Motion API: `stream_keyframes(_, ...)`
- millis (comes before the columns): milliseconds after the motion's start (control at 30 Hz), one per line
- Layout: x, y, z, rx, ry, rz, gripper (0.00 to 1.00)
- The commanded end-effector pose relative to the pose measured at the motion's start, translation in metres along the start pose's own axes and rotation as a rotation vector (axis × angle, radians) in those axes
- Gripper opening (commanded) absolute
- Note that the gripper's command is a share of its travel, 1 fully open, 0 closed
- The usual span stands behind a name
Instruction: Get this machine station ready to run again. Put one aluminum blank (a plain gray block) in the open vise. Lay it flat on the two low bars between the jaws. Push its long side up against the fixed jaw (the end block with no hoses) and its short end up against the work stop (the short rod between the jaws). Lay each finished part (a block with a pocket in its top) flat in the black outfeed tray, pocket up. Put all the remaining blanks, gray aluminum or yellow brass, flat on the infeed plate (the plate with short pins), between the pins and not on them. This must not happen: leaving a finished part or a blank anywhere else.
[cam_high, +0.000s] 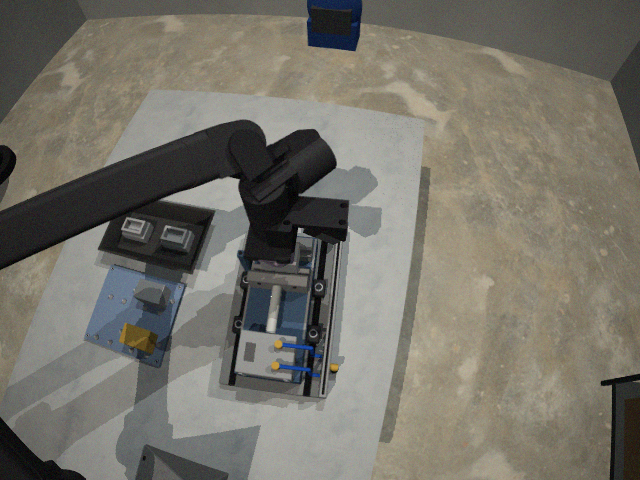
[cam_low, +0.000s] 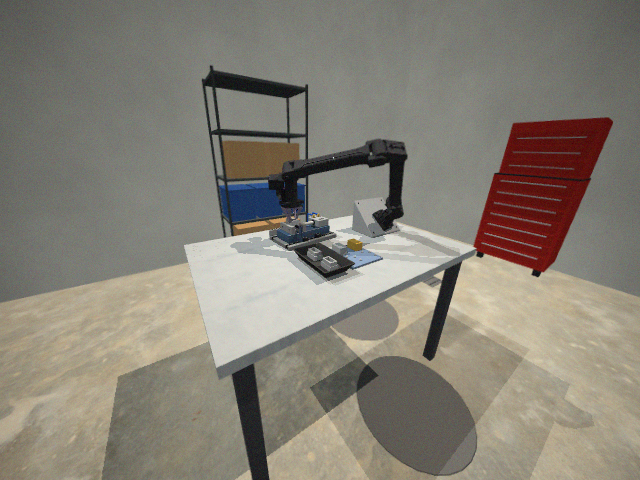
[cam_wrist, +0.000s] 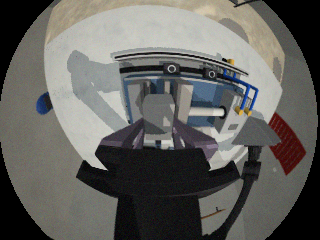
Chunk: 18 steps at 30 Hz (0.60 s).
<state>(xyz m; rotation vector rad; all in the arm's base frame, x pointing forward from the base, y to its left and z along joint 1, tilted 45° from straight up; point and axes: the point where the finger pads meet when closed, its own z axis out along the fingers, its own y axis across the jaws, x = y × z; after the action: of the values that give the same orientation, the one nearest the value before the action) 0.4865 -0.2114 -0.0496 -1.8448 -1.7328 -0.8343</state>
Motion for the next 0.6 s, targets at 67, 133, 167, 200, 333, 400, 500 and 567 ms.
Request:
stream_keyframes(67,0.0038,0.0129,-0.0178,-0.037,-0.025,-0.022,0.0)
stream_keyframes(133,0.0038,0.013,-0.0179,-0.037,-0.025,-0.022,0.0)
stream_keyframes(167,0.0038,0.013,-0.018,-0.037,-0.025,-0.022,0.0)
stream_keyframes(200,0.0038,0.0131,-0.0182,-0.037,-0.025,-0.022,0.0)
stream_keyframes(333,0.0039,0.0135,-0.019,-0.038,-0.025,-0.023,0.0)
stream_keyframes(400,0.004,0.0137,-0.0197,-0.039,-0.026,-0.023,0.0)
stream_keyframes(500,0.0041,0.0143,-0.0209,-0.04,-0.026,-0.024,0.0)
stream_keyframes(567,0.0043,0.0147,-0.0219,-0.04,-0.027,-0.025,0.0)
